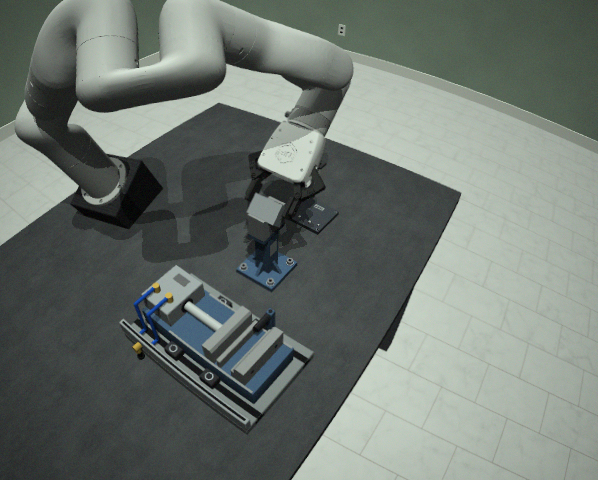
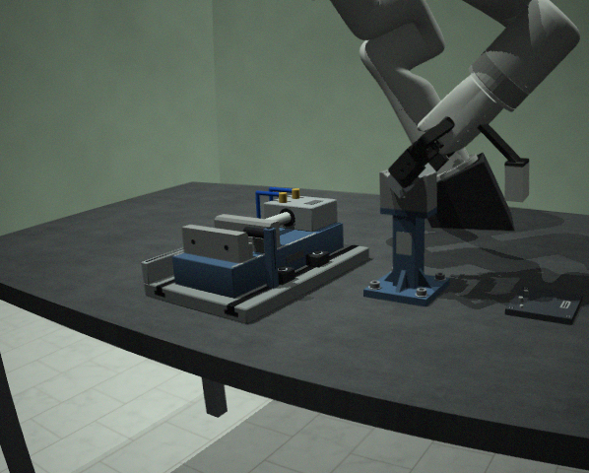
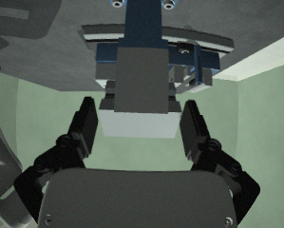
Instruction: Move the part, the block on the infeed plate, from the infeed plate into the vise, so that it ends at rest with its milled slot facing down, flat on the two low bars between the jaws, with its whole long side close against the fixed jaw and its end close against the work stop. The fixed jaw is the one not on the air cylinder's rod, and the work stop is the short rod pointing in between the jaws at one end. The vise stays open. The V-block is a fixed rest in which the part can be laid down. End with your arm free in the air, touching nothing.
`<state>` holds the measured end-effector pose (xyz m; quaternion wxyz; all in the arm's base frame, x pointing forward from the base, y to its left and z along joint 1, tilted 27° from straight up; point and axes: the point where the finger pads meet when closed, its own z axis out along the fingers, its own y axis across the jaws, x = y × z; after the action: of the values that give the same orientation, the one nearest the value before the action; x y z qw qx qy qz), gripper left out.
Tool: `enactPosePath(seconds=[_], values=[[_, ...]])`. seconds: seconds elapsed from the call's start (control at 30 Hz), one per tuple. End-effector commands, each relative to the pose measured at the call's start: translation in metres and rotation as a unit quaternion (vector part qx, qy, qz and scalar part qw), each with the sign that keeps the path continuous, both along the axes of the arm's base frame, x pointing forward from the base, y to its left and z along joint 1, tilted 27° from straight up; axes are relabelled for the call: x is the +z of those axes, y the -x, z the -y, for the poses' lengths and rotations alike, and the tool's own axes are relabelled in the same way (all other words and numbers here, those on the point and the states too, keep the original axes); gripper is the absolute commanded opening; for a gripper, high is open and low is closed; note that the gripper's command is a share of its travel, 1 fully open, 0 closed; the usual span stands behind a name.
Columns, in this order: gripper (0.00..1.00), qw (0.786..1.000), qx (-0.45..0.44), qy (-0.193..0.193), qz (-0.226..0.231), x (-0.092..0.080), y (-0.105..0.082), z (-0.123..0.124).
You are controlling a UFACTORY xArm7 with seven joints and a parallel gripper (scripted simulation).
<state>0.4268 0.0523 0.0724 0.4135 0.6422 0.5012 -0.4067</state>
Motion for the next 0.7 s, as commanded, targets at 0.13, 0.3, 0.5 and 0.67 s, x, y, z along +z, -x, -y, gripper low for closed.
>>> enactPosePath(seconds=[0.13, 0.3, 0.5, 0.67], values=[[0.89, 1.000, 0.001, -0.001, 0.002, 0.0004, -0.0007, -0.0012], [0.89, 1.000, 0.001, -0.001, 0.002, -0.0014, -0.0007, -0.0004], [0.89, 1.000, 0.001, -0.005, 0.002, -0.0024, -0.0006, 0.0002], [0.89, 1.000, 0.002, -0.008, 0.002, -0.0023, -0.0006, 0.0002]])
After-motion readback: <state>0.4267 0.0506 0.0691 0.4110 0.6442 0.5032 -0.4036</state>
